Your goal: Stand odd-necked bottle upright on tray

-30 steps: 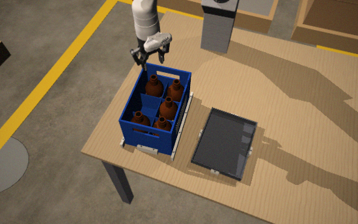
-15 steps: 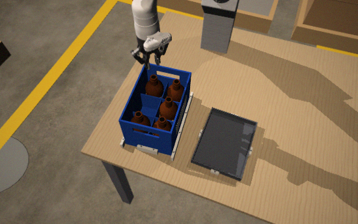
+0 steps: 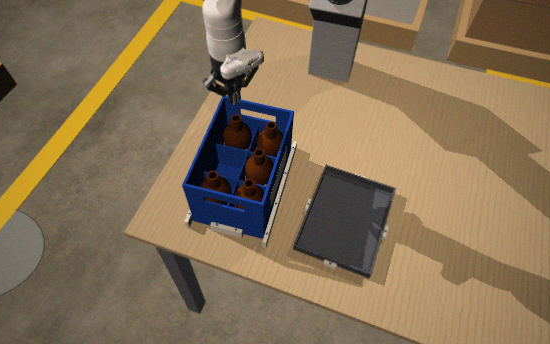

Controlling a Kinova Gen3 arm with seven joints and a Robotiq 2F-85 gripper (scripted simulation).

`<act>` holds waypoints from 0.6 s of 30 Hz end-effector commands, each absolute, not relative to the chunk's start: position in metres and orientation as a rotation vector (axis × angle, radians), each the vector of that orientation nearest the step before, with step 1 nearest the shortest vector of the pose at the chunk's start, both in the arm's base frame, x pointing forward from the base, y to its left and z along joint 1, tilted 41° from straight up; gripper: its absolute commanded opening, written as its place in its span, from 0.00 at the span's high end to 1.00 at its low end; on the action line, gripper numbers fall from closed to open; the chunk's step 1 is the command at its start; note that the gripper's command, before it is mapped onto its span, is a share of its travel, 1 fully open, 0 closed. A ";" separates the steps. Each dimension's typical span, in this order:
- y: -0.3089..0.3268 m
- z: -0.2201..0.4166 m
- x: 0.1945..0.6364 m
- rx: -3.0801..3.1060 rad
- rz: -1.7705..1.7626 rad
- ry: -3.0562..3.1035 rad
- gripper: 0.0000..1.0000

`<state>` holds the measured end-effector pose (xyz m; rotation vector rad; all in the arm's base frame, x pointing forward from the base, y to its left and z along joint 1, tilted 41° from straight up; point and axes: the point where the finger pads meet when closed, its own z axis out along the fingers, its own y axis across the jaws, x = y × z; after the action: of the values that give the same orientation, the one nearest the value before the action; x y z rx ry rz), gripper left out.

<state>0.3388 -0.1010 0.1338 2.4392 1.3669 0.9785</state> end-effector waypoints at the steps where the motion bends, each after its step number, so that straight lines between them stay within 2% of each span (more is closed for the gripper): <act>1: -0.103 0.134 0.338 2.439 0.979 1.355 1.00; 13: -0.100 0.136 0.340 2.439 0.977 1.355 1.00; 18: -0.066 0.158 0.361 2.433 0.969 1.347 1.00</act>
<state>0.3487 -0.0874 0.1422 2.4906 1.2924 0.9672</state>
